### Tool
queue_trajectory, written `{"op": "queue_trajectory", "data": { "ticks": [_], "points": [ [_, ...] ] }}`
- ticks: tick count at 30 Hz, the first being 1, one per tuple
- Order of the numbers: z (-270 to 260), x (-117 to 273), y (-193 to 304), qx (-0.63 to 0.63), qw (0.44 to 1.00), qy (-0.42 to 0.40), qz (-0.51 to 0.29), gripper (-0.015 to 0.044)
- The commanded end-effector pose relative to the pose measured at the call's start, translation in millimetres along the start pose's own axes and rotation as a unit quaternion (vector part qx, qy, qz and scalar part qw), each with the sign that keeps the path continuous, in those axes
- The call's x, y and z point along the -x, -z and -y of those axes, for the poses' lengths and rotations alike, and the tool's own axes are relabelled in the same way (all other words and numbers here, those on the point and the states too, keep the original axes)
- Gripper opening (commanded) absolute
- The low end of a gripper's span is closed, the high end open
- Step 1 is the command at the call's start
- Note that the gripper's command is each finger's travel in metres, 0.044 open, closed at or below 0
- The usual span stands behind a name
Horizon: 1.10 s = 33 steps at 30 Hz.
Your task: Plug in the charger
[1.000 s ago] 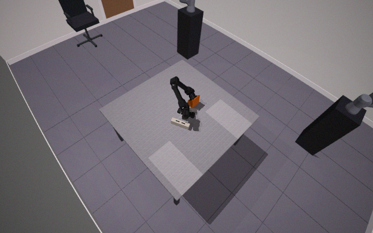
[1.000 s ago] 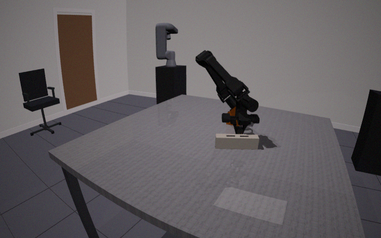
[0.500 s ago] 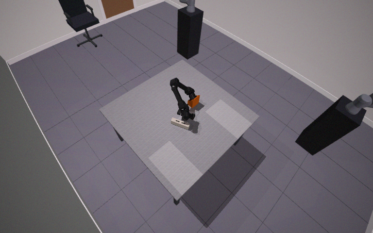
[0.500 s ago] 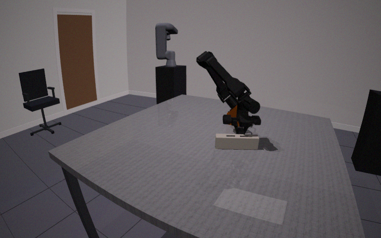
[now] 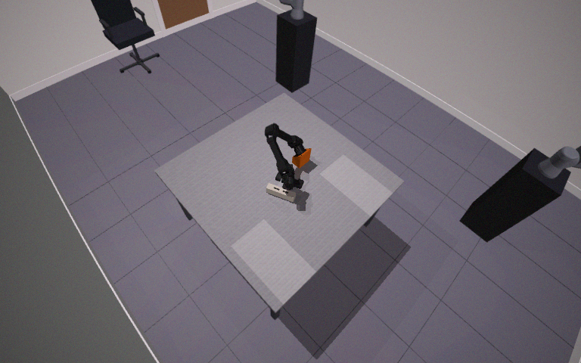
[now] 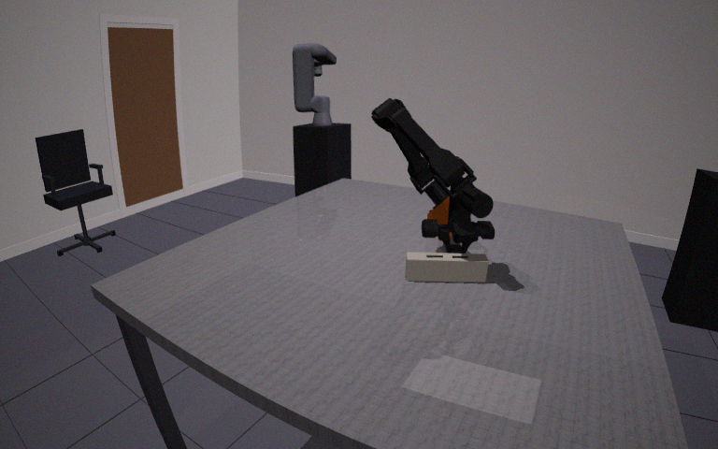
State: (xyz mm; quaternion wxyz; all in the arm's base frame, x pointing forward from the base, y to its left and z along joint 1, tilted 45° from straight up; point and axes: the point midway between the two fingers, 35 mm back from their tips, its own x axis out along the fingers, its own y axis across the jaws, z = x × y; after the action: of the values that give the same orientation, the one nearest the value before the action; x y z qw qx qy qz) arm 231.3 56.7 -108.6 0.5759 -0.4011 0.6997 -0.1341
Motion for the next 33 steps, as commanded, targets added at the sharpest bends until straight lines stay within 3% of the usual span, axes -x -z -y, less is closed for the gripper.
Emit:
{"op": "queue_trajectory", "data": {
  "ticks": [1,33],
  "points": [
    [-0.1,0.2,-3.2,0.003,1.0,0.001,0.001,0.0],
    [0.5,0.9,-9.1,0.002,1.0,0.001,0.001,0.0]
  ]
}}
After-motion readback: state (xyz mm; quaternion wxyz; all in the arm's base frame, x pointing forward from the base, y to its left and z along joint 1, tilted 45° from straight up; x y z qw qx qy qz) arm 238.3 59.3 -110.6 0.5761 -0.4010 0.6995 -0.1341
